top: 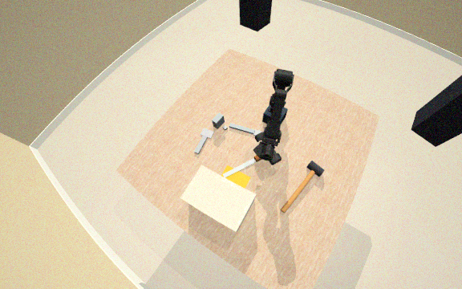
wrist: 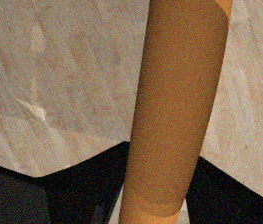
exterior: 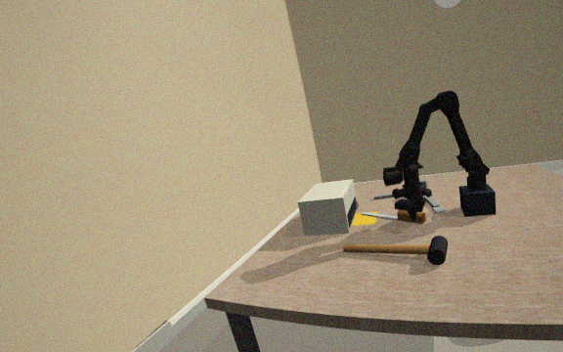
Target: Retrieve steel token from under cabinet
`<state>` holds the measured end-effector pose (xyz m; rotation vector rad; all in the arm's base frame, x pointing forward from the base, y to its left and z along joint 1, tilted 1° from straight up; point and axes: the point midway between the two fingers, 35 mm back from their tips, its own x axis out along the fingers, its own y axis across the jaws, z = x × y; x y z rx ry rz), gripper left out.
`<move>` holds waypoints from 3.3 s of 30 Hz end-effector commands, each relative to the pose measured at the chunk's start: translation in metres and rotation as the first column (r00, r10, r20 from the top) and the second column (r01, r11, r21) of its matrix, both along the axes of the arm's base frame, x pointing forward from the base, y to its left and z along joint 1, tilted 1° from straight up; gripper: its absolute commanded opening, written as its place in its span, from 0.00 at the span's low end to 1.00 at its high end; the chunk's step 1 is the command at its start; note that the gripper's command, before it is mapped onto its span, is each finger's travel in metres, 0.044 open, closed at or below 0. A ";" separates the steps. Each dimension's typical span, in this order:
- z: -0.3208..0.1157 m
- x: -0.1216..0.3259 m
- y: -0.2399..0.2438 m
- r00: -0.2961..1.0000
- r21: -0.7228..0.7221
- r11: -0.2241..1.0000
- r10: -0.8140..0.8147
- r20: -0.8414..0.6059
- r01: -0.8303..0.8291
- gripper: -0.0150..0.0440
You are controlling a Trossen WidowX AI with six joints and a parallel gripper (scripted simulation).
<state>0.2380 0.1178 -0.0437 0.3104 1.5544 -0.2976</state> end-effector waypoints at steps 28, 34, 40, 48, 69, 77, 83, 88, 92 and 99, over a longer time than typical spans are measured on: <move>0.000 0.013 -0.031 1.000 -0.004 1.000 -0.002 0.002 0.002 0.25; 0.000 0.015 -0.036 1.000 -0.004 1.000 -0.002 0.003 0.002 0.25; 0.000 0.017 -0.042 1.000 -0.005 1.000 -0.002 0.003 0.002 0.25; 0.000 0.019 -0.051 1.000 -0.005 1.000 -0.002 0.003 0.003 0.25; 0.000 0.020 -0.073 1.000 -0.007 1.000 -0.003 0.003 0.003 0.25; 0.000 0.021 -0.081 1.000 -0.008 1.000 -0.003 0.003 0.003 0.25; 0.000 0.021 -0.087 1.000 -0.008 1.000 -0.003 0.003 0.003 0.25; 0.000 0.021 -0.092 1.000 -0.009 1.000 -0.003 0.003 0.003 0.25; 0.000 0.022 -0.096 1.000 -0.009 1.000 -0.003 0.003 0.003 0.25; 0.000 0.022 -0.104 1.000 -0.009 1.000 -0.003 0.003 0.003 0.25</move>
